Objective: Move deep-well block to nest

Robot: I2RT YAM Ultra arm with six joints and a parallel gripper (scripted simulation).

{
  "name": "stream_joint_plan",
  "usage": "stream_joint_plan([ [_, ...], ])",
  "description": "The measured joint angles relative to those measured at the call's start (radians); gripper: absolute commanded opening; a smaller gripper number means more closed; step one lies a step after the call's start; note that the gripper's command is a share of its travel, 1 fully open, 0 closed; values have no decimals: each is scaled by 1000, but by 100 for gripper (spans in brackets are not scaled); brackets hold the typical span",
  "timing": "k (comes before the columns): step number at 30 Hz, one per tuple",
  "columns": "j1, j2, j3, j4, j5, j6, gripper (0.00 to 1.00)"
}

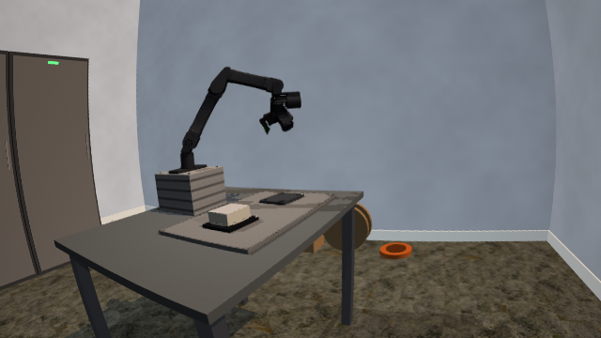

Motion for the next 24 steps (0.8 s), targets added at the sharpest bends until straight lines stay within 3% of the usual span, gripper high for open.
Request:
stream_joint_plan([
  [18, 0, 0, -2, 2, 3, -4, 100],
  [24, -37, -3, -25, 19, 37, -98, 100],
])
